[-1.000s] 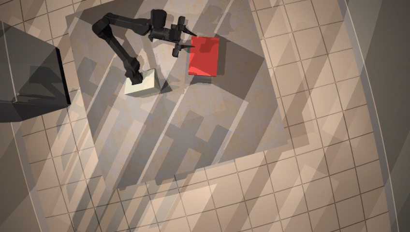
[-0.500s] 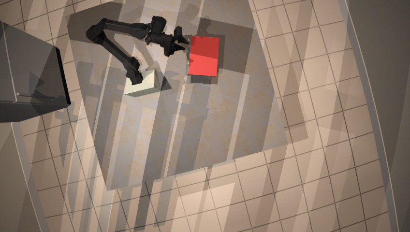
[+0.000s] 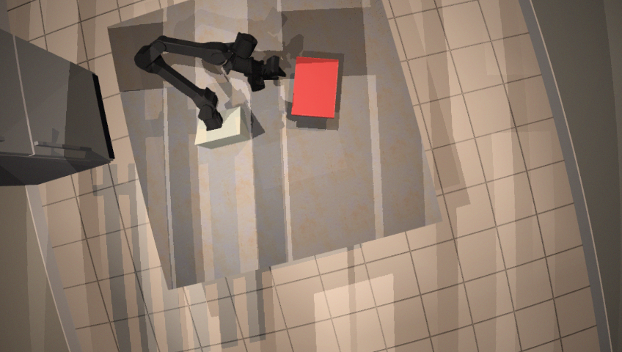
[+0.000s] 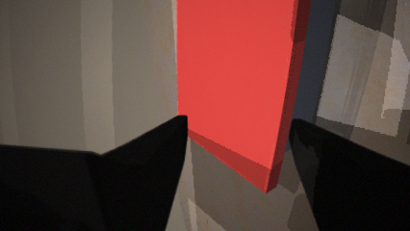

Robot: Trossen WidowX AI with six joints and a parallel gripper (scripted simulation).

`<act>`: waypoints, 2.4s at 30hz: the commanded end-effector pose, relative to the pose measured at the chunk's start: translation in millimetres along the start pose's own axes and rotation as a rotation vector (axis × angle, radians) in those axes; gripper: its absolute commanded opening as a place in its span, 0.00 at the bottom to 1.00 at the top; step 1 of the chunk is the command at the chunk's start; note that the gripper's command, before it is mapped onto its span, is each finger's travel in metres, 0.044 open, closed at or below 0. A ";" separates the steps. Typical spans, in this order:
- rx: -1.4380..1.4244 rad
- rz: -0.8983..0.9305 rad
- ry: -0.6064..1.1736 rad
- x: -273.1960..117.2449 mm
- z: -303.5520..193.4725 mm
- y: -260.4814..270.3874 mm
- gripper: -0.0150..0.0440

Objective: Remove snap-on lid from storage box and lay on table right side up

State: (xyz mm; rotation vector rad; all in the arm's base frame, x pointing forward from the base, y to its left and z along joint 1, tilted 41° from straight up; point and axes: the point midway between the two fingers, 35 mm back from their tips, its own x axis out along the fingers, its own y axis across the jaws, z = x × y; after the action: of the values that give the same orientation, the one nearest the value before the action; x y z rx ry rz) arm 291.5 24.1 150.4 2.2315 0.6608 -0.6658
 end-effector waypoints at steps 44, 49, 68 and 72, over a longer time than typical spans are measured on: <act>0.016 -0.008 0.008 85.8 -3.5 -45.4 0.65; 0.017 -0.008 0.008 93.9 -3.1 -46.2 0.65; 0.018 -0.008 0.008 106.1 -2.0 -47.9 0.51; 0.018 -0.008 0.008 106.1 -2.0 -47.9 0.46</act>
State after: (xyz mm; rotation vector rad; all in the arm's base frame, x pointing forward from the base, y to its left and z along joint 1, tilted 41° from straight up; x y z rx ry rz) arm 340.3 82.4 62.4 2.2460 0.6688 -0.6681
